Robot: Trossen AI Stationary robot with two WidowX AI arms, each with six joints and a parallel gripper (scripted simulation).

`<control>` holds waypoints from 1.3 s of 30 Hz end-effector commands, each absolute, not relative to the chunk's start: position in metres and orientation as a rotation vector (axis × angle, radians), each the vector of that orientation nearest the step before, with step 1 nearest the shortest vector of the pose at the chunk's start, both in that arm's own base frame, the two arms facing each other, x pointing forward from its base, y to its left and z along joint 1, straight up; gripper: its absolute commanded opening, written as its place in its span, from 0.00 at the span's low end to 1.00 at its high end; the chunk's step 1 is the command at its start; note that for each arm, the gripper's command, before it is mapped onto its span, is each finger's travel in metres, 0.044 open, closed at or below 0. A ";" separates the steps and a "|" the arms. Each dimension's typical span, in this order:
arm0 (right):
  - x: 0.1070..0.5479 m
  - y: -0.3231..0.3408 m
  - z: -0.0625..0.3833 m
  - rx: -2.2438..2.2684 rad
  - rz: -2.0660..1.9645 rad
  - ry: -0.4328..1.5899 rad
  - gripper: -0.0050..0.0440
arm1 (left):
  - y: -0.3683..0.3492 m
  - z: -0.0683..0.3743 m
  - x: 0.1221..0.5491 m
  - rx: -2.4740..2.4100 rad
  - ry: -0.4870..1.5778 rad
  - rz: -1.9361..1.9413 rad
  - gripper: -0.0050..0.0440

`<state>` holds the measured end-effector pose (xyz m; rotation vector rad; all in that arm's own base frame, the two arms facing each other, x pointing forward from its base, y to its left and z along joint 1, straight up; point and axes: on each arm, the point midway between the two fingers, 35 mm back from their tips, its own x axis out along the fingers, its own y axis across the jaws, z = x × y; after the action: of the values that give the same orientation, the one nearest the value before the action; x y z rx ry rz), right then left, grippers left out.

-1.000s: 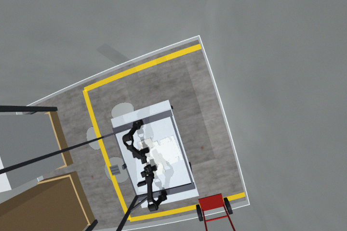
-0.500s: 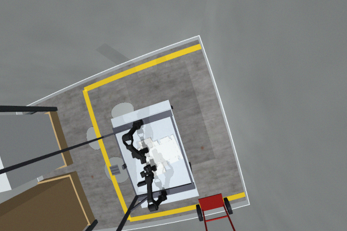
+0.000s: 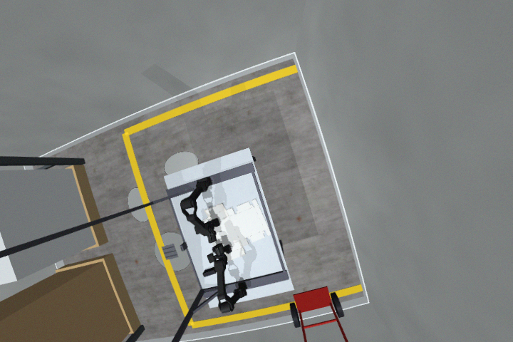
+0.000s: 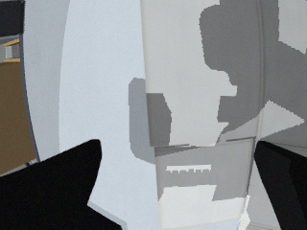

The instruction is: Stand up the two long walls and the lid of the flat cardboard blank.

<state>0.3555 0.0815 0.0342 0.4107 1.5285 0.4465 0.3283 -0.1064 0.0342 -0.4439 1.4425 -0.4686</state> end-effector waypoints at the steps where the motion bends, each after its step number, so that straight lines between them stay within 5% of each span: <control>1: 0.357 0.072 0.020 0.379 0.406 1.547 0.94 | -0.095 0.019 0.331 -0.408 1.463 -0.412 0.92; 25: 0.369 0.070 0.078 0.377 0.407 1.545 0.94 | -0.072 0.076 0.315 -0.407 1.464 -0.411 0.92; 33: 0.369 0.070 0.078 0.377 0.407 1.545 0.55 | -0.090 0.063 0.310 -0.291 1.579 -0.316 0.91; 39: 0.369 0.070 0.078 0.377 0.407 1.545 0.52 | -0.097 0.059 0.323 -0.093 1.676 -0.056 0.91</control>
<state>0.3660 0.0700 0.0677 0.3900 1.5752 0.4036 0.3088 -0.0942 0.0542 -0.1944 1.6455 -0.1958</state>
